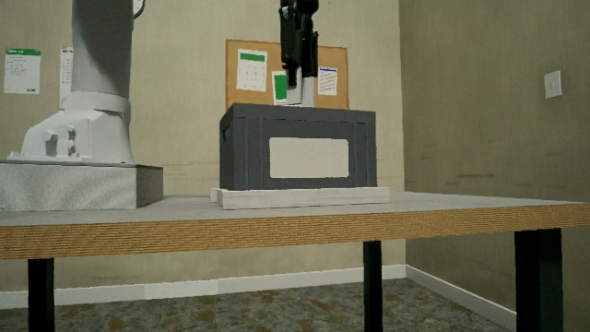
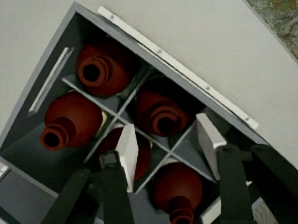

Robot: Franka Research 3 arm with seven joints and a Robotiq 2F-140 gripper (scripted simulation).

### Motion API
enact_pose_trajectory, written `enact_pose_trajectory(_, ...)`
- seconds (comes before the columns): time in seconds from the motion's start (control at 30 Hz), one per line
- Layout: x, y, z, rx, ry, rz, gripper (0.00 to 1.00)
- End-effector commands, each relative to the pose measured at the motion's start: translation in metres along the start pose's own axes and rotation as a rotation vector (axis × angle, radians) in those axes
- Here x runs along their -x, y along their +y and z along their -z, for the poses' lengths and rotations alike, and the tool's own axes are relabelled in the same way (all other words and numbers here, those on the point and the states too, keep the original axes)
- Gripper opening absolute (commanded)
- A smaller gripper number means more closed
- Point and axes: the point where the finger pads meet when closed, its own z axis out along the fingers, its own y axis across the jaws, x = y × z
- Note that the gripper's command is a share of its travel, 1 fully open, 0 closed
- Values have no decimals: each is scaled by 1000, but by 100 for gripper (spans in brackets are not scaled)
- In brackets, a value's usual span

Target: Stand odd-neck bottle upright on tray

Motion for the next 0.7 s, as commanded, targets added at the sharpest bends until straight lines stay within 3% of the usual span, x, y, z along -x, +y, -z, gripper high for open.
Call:
enact_pose_trajectory(0.0, 0, -1, -2, -2, 0, 0, 44)
enact_pose_trajectory(0.67, 0, -1, -19, -2, 0, 0, 44)
